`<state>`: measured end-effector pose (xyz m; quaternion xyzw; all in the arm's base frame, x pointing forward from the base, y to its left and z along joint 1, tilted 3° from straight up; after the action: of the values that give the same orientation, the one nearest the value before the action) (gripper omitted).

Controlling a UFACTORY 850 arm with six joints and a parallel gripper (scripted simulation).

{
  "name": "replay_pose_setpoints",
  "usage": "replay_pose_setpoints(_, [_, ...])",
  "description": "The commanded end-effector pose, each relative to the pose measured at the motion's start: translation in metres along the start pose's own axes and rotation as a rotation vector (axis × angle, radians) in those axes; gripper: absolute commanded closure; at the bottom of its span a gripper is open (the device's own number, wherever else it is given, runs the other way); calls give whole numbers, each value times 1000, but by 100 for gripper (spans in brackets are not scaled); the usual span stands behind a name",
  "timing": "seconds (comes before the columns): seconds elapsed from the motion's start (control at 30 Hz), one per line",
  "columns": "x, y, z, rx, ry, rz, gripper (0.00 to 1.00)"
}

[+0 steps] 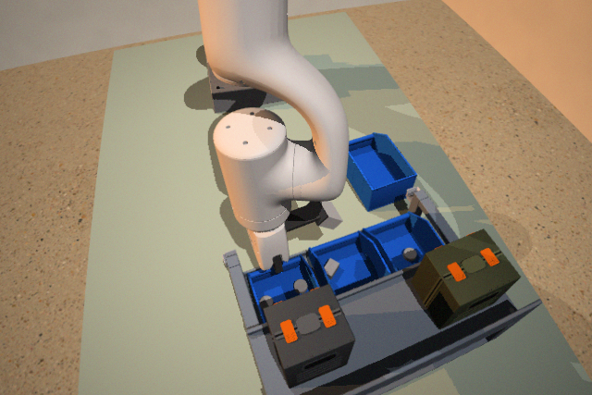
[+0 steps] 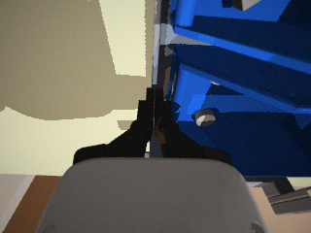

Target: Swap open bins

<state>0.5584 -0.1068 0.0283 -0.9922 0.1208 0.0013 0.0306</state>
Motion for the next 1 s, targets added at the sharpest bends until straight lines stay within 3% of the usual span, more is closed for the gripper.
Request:
replay_pose_setpoints(0.0, [2,0,-1,0,2,0,100])
replay_pose_setpoints(0.97, [-6,2,-9,0,2,0,100])
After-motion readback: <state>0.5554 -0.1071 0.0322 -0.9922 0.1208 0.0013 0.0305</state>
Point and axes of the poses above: the point where the finger pads meet when closed, its own z axis out along the fingers, its own x axis across the jaws, y = z × x, the point moved 5 cm from there along -z, back along the fingers, and after that the axes turned 15 degrees about z, right-handed, at the moved point
